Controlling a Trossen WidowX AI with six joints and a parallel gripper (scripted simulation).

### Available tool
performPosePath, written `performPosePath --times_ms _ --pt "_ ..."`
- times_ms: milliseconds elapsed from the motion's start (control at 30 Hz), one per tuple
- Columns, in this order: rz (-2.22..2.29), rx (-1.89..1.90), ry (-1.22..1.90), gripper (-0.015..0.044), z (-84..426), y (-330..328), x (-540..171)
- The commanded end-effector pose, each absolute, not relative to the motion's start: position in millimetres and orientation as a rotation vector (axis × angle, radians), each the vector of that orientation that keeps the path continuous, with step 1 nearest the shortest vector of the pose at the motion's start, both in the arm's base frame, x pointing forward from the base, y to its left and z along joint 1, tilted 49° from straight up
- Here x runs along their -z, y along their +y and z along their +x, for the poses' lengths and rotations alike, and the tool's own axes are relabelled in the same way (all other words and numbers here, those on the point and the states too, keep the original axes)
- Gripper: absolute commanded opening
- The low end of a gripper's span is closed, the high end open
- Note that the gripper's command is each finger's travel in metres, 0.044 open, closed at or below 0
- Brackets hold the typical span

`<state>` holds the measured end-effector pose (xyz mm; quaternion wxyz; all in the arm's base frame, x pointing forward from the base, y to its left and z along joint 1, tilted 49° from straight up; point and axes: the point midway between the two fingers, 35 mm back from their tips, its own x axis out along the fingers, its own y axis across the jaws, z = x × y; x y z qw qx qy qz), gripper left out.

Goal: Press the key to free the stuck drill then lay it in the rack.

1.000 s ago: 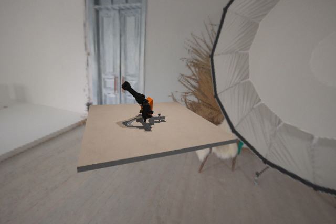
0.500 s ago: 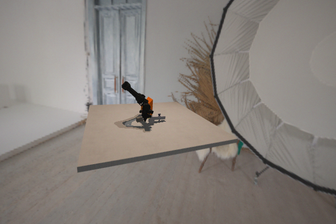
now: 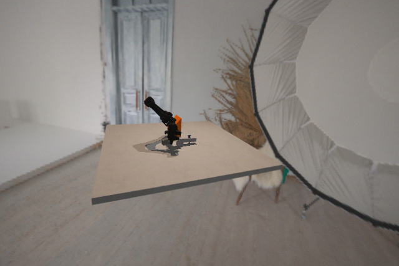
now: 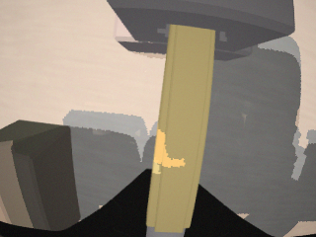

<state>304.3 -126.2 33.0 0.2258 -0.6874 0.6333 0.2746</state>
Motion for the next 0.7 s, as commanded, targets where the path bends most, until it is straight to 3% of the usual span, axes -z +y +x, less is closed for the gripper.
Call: performPosePath --times_ms 0,667 --pt "-1.902 -0.747 1.739 0.0 308 -128 -40" --pt "-1.903 -0.746 1.739 0.0 312 -143 -64"
